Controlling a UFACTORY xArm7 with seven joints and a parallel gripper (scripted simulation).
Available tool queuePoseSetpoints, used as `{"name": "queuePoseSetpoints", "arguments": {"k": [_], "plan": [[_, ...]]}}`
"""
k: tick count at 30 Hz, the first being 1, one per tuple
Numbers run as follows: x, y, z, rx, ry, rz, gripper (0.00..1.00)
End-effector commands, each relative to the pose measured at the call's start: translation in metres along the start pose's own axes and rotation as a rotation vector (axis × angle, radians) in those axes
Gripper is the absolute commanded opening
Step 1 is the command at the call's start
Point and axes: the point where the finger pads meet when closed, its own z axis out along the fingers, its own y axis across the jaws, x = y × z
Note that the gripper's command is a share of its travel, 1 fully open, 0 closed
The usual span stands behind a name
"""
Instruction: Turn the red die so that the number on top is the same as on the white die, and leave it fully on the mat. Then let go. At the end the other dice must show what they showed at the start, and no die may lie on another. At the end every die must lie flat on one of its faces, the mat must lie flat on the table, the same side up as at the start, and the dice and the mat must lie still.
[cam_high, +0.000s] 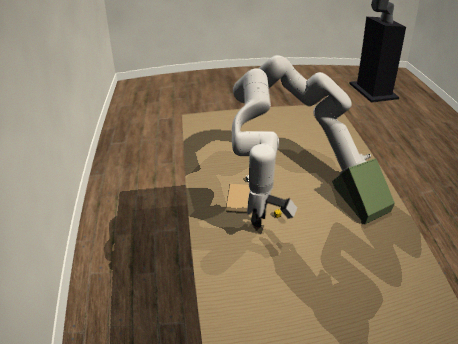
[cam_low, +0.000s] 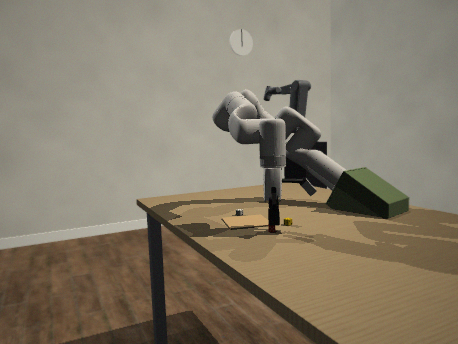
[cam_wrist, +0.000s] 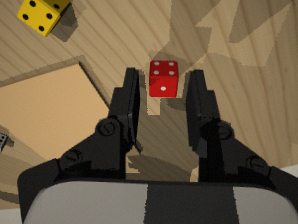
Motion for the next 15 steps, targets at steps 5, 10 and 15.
{"name": "queuePoseSetpoints", "arguments": {"k": [5,10,15], "plan": [[0.0002,0.0014,-0.0024,-0.005,0.000,0.000,0.36],[0.0002,0.0014,-0.0019,-0.005,0.000,0.000,0.36],[0.0002,0.0014,0.0014,-0.005,0.000,0.000,0.36]]}}
